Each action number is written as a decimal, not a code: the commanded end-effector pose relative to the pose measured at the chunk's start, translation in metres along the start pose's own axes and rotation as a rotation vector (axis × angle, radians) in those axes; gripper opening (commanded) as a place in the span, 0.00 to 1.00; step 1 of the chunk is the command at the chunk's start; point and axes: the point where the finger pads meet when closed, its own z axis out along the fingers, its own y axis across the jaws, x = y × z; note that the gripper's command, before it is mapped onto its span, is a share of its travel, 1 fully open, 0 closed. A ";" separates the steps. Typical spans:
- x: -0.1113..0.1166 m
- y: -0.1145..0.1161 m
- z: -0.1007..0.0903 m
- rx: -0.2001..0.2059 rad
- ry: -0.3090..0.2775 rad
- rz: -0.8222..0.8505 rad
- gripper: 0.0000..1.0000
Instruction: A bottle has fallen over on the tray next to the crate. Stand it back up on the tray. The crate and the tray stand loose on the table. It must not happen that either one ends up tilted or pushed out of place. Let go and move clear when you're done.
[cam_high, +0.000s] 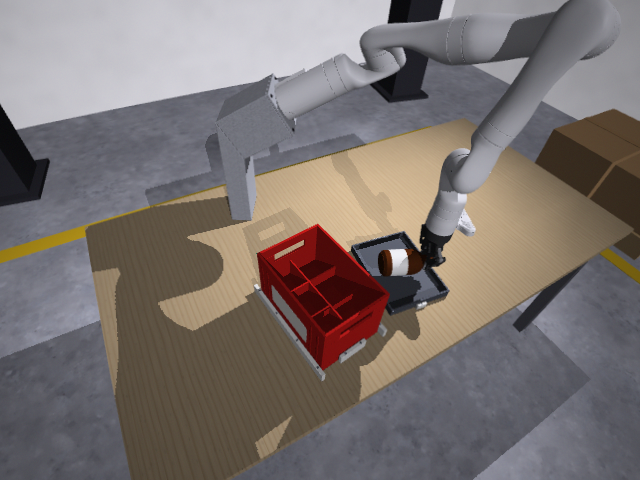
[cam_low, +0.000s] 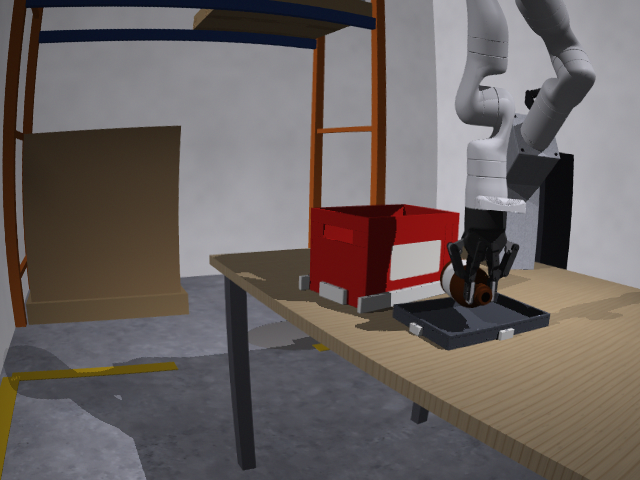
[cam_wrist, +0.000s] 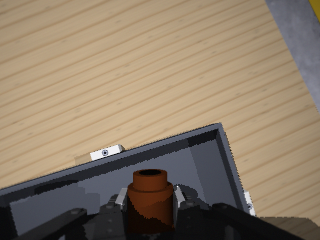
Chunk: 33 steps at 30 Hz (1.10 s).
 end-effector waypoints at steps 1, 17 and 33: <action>-0.002 0.006 -0.009 -0.012 -0.001 0.004 0.00; -0.002 0.005 -0.039 -0.012 -0.001 0.004 0.00; -0.001 0.005 -0.068 -0.012 -0.001 0.004 0.00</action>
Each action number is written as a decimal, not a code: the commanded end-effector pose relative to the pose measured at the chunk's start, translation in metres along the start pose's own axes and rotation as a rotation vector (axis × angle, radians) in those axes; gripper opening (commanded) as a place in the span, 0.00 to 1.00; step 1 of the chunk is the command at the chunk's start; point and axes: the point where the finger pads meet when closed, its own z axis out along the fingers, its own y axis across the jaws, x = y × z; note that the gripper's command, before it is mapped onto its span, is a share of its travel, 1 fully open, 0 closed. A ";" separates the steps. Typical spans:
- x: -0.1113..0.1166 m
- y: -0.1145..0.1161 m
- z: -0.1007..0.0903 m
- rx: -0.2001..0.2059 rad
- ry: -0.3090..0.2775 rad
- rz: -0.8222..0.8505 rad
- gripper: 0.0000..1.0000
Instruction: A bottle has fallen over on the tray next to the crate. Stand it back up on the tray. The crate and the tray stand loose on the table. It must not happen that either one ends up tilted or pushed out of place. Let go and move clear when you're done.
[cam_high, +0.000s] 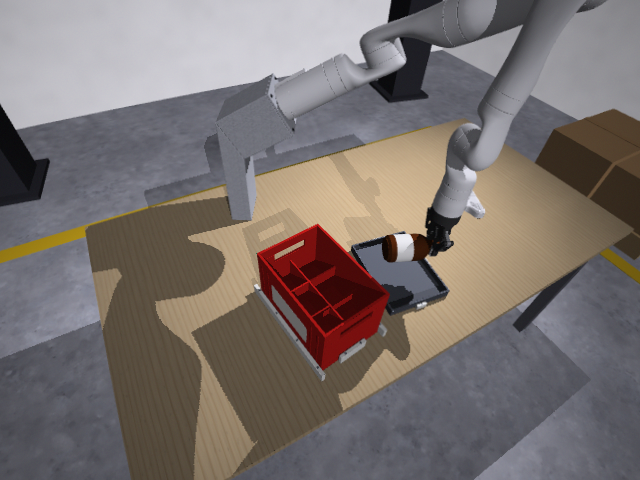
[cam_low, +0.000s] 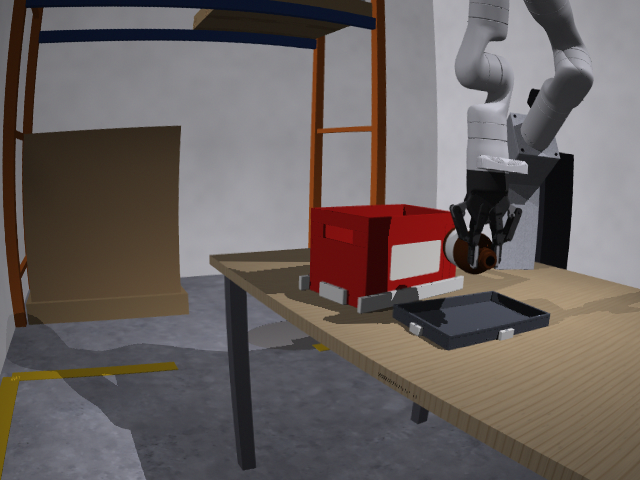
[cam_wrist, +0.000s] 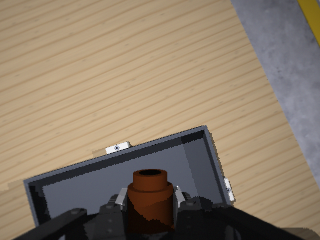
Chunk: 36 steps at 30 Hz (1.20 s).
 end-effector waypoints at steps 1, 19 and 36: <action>-0.002 0.006 -0.008 -0.012 -0.001 0.008 0.00; -0.002 0.006 -0.027 -0.012 -0.001 0.008 0.00; -0.002 0.006 -0.034 -0.013 -0.001 0.008 0.00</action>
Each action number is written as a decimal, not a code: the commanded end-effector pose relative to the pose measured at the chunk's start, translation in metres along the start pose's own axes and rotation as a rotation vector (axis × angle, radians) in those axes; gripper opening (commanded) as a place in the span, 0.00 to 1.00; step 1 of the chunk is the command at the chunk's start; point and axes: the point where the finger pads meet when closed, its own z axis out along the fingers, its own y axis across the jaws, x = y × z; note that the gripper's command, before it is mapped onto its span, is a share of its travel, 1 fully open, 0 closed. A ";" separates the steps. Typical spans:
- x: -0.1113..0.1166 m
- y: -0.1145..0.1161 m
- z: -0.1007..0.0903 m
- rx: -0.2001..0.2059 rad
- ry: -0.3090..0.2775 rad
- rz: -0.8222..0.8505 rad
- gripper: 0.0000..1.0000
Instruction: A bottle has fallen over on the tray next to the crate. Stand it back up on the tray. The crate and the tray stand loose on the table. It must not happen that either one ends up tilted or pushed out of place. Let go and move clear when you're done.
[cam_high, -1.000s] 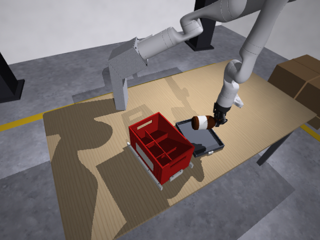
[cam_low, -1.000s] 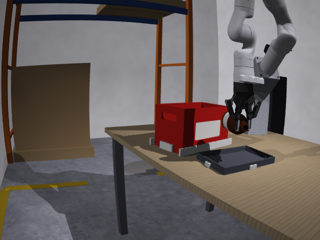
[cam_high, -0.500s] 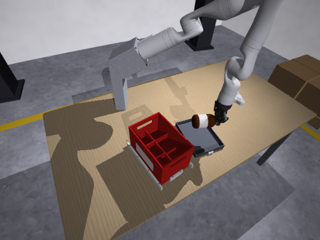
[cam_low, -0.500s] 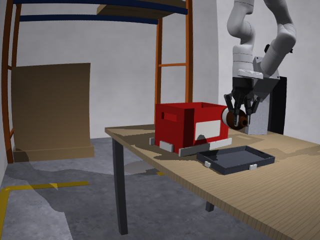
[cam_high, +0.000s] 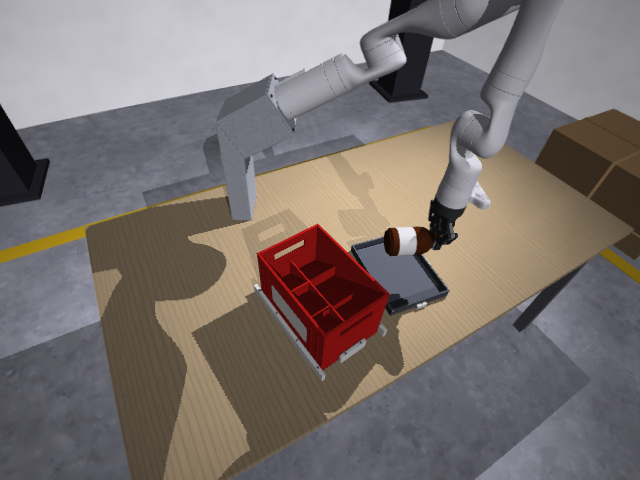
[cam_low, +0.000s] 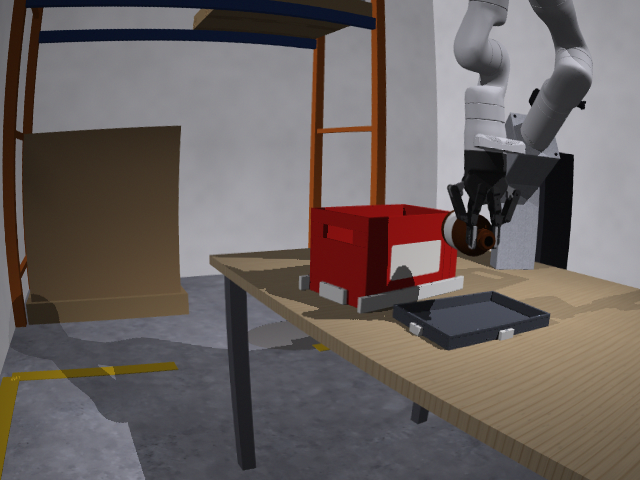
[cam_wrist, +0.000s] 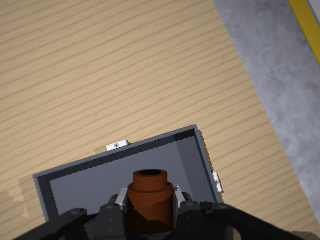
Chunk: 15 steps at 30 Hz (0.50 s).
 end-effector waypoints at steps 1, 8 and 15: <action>-0.001 0.002 -0.003 -0.005 -0.002 0.000 0.00; -0.001 0.002 -0.009 -0.004 -0.002 0.000 0.00; -0.001 0.002 -0.014 -0.004 -0.002 0.000 0.00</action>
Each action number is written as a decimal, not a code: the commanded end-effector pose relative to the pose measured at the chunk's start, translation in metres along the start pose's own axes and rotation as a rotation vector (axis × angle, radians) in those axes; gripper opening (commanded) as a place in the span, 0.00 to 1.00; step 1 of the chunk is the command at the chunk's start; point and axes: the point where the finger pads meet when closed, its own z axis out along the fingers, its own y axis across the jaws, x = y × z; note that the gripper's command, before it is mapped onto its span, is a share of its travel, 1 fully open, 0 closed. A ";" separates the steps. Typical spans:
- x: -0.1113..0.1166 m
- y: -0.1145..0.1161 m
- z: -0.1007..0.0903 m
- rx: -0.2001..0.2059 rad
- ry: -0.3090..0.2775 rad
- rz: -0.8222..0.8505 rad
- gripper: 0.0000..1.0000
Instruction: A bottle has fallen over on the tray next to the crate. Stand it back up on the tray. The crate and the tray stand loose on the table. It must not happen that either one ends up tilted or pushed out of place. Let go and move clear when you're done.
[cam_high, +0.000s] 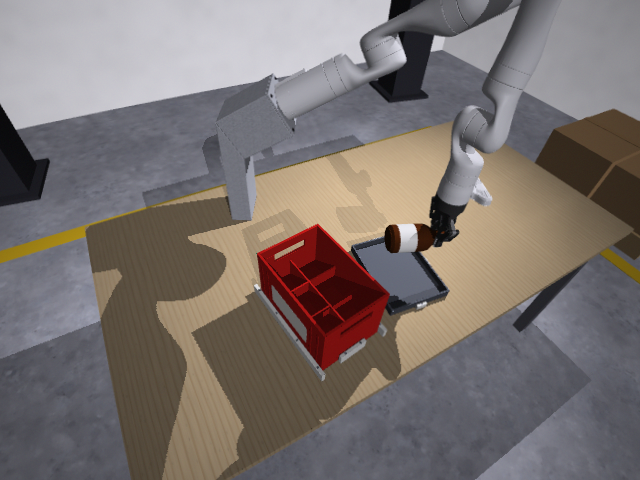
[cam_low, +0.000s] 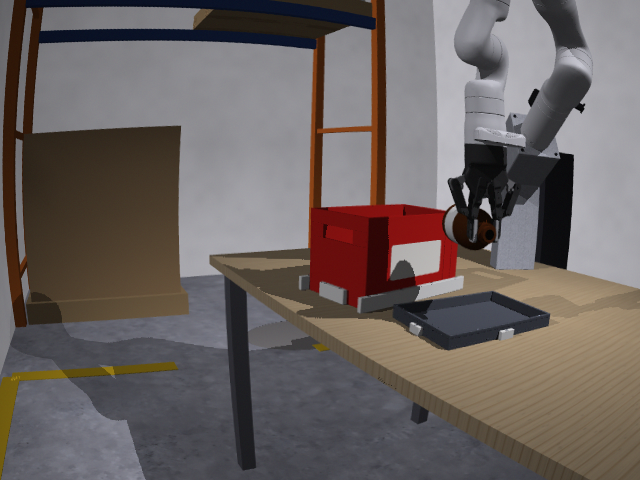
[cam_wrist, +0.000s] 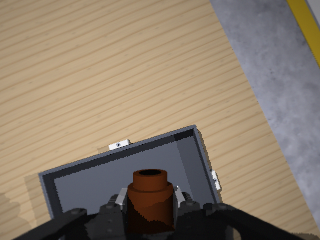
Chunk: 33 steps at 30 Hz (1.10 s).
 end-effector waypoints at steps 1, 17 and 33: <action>-0.001 0.003 -0.004 -0.007 -0.004 -0.001 0.00; -0.001 0.002 -0.017 -0.007 -0.003 -0.001 0.00; -0.001 0.002 -0.023 -0.007 -0.003 -0.001 0.00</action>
